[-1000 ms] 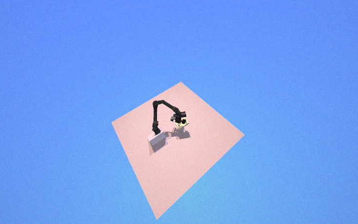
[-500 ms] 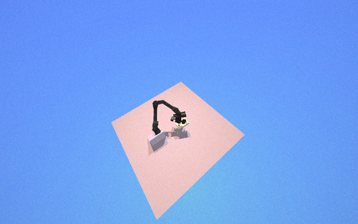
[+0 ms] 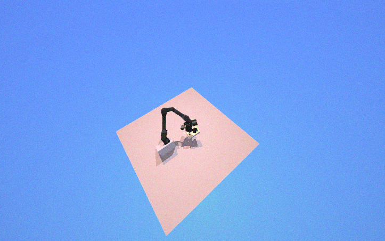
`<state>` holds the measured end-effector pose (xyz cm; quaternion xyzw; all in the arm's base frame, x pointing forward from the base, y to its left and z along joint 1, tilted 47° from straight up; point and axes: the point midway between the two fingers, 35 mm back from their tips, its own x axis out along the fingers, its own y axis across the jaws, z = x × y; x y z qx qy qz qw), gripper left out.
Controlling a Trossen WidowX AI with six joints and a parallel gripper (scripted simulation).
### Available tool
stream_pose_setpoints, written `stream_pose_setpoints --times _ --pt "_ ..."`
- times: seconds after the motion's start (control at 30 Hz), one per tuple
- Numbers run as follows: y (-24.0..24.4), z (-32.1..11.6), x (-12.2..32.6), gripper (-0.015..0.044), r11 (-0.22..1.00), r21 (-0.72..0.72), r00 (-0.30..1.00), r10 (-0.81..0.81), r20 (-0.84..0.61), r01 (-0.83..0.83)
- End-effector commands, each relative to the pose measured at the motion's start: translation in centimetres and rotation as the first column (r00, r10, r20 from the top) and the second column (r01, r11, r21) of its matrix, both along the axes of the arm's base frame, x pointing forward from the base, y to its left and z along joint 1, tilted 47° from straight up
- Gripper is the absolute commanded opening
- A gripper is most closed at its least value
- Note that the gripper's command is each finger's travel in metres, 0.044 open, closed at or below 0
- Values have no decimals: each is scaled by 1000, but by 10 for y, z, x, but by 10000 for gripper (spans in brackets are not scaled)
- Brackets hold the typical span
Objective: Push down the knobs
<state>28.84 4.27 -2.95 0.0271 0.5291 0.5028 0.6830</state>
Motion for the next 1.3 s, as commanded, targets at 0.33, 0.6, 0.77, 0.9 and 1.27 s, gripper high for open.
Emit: stream_pose_setpoints --times 0.33,0.6,0.77,0.9,1.27 --pt "9 -6 -1 0 1000 4 1000 15 1 -15" --pt "9 -6 -1 0 1000 4 1000 15 1 -15" --pt "11 -8 -1 0 1000 4 1000 15 1 -15" --pt "11 -8 -1 0 1000 4 1000 15 1 -15" --pt "11 -9 -1 0 1000 4 1000 15 1 -15"
